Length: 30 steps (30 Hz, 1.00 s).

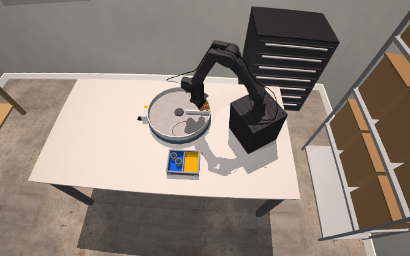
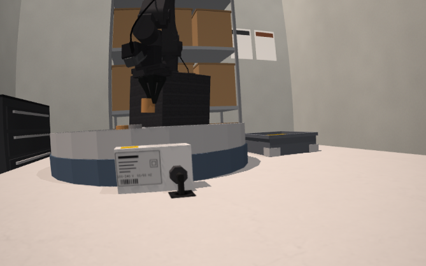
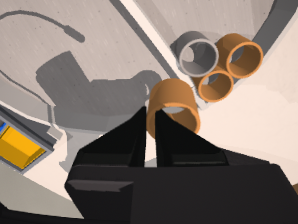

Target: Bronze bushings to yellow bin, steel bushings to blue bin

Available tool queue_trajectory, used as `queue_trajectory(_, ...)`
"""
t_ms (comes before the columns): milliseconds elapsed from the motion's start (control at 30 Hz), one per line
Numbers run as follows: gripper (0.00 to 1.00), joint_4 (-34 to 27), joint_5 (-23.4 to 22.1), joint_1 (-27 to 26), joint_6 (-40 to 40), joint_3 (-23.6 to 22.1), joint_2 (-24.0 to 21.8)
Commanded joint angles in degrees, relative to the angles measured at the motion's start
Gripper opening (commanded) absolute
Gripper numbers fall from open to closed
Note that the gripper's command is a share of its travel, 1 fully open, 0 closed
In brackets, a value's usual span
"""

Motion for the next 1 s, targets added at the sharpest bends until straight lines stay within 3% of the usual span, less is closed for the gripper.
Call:
queue_trajectory(0,0.00,1.39,0.64,2.78,3.76,-1.37,-2.24)
queue_trajectory(233,0.00,0.55,1.28,12.24,10.47,0.58,-3.17)
queue_trajectory(533,0.00,-2.00,2.78,27.52,20.83,5.62,0.46)
queue_trajectory(600,0.00,-2.00,2.78,27.52,20.83,5.62,0.46)
queue_trajectory(967,0.00,-9.58,4.38,41.87,29.82,20.70,7.44)
